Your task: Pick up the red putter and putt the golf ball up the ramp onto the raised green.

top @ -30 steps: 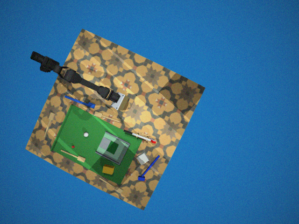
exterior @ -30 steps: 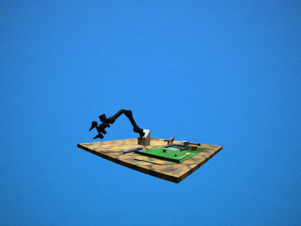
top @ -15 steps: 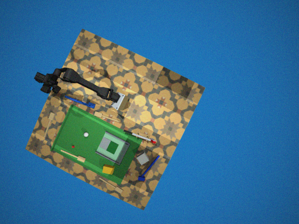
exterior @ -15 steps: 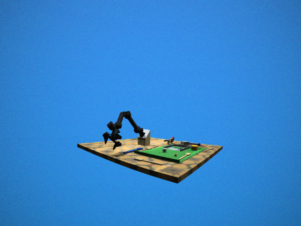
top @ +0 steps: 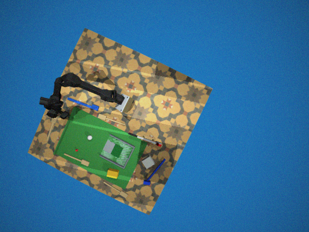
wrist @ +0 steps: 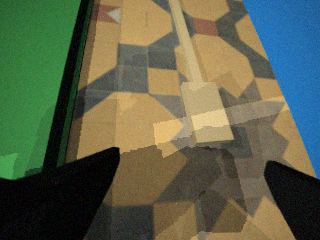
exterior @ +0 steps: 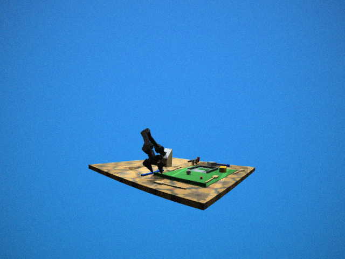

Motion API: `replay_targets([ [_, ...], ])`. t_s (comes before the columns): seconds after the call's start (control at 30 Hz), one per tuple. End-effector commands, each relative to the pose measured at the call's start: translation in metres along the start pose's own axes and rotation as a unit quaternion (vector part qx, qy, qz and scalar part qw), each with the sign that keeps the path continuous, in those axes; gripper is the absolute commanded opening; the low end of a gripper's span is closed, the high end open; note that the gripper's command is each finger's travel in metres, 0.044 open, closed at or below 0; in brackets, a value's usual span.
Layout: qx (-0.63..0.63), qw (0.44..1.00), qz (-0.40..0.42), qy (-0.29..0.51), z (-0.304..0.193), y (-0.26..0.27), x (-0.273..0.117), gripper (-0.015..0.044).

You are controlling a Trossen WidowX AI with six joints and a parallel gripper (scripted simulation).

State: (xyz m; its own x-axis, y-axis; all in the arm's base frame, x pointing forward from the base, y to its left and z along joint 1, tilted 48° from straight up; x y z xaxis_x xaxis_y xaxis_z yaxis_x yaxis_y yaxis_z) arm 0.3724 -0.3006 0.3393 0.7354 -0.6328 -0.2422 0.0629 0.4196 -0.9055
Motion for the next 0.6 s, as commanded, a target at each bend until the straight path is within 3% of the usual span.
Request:
replay_targets([
  [0.0,0.007,0.997,0.074,-0.023,0.039,0.062,0.010,0.0440],
  [0.3,-0.036,0.976,0.210,-0.041,0.096,0.184,0.009,0.0440],
  [0.57,-0.108,0.931,0.343,-0.065,0.132,0.298,-0.028,0.0440],
])
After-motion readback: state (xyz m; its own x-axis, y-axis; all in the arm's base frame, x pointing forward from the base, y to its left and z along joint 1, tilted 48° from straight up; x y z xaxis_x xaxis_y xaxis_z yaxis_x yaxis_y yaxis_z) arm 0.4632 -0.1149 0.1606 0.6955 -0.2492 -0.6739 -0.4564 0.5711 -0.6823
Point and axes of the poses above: the point midway between the two fingers, 35 mm back from their tips, its own x axis out along the fingers, its own y axis across the jaws, z = x × y, the point moved 1 cm from there along -x, back along the fingers, and after that the axes turned 5 degrees about -x, right-handed, at the moved point
